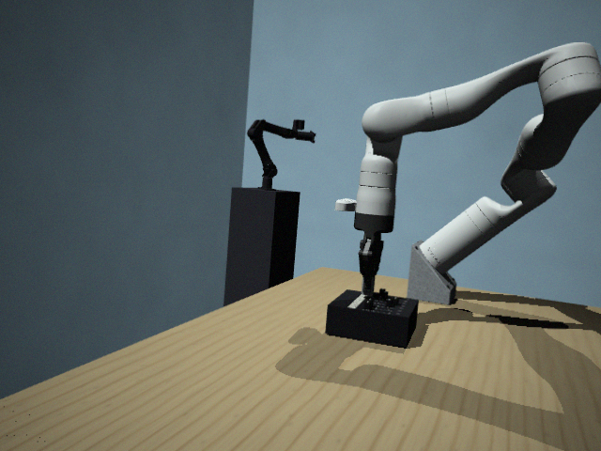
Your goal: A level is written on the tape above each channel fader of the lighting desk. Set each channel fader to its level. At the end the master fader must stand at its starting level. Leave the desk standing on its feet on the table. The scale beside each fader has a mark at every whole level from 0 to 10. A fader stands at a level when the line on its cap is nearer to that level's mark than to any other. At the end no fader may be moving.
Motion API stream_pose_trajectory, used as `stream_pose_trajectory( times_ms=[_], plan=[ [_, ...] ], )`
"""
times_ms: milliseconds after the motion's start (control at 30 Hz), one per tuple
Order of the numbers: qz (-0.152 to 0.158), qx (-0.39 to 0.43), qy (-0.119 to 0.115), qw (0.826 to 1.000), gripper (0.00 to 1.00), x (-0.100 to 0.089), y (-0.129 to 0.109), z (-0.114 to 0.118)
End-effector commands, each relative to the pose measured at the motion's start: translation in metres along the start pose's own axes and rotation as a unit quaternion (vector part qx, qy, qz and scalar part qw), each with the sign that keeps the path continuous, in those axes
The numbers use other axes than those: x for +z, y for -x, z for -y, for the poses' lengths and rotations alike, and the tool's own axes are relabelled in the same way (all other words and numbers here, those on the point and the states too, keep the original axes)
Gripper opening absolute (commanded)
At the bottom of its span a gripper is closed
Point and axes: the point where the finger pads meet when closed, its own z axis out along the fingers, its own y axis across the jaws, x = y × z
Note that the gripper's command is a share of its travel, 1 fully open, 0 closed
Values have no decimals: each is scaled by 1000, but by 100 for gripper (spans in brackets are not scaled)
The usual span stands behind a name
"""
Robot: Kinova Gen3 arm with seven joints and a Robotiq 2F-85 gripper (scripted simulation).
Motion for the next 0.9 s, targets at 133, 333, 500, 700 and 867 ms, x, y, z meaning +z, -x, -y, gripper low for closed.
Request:
stream_pose_trajectory(
  times_ms=[133,333,500,700,867],
  plan=[
    [-1,-1,-1,1000,0,-1,4,1],
    [-1,-1,-1,1000,0,-1,7,1],
    [-1,-1,-1,1000,0,-1,9,1],
    [-1,-1,-1,1000,0,-1,10,1],
    [-1,-1,-1,1000,0,-1,10,1]
  ],
)
